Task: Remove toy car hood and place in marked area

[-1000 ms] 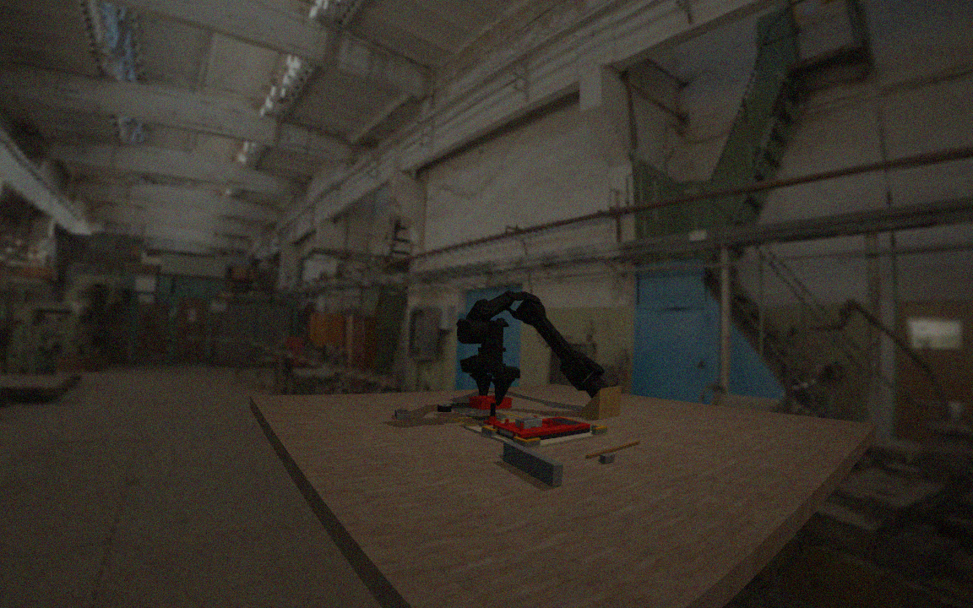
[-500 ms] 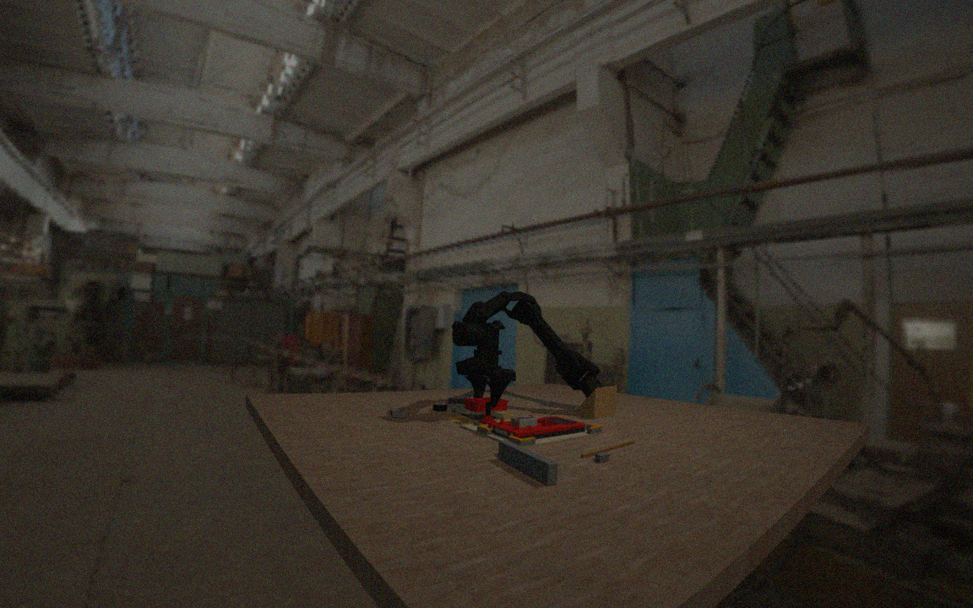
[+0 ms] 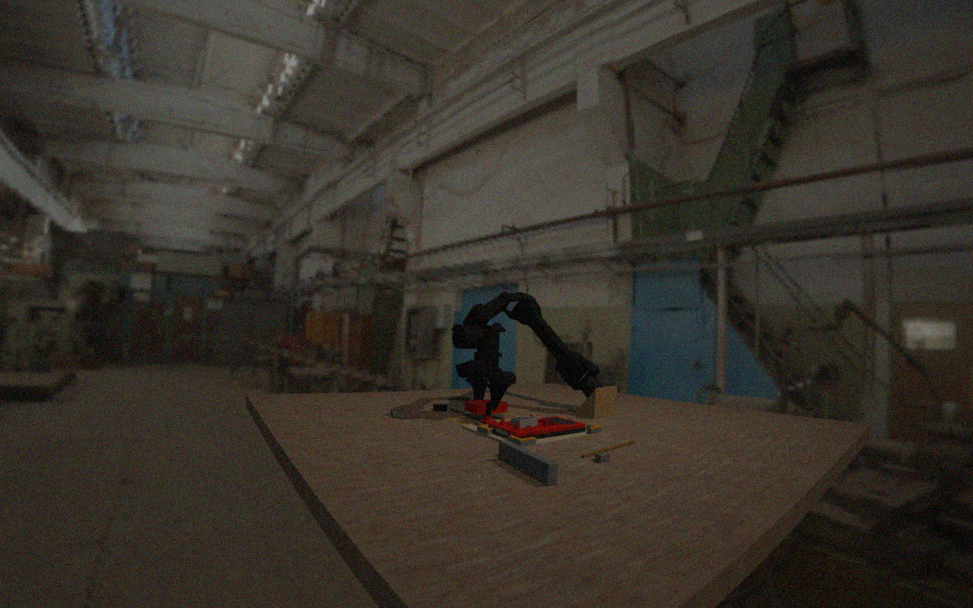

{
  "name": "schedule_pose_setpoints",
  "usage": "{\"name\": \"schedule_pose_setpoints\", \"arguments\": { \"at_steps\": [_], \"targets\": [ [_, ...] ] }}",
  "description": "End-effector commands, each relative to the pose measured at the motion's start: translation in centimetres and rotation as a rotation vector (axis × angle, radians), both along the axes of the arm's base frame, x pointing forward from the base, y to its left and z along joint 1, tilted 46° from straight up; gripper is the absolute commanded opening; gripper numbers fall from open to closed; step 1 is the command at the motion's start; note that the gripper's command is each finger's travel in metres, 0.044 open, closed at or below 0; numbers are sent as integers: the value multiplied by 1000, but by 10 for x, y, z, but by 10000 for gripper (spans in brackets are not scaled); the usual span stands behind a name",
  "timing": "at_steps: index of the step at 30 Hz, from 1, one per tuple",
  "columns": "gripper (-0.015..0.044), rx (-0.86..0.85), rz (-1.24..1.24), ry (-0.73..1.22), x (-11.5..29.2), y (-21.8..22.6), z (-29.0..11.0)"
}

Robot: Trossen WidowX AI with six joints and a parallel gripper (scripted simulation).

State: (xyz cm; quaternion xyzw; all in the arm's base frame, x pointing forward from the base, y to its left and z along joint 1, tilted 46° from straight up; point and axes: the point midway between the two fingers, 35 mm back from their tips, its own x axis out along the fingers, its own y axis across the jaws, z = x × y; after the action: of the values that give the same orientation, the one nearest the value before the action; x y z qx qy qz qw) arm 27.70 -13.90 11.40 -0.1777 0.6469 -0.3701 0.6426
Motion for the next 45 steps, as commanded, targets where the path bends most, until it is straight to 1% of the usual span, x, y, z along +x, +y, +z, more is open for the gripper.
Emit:
{"name": "schedule_pose_setpoints", "arguments": {
  "at_steps": [1,34,45],
  "targets": [
    [0,-3,4,3,0,-2,-1],
    [0,-4,4,3,-2,-13,-12],
    [289,-1,0,-1,-2,-12,-11]
  ]
}}
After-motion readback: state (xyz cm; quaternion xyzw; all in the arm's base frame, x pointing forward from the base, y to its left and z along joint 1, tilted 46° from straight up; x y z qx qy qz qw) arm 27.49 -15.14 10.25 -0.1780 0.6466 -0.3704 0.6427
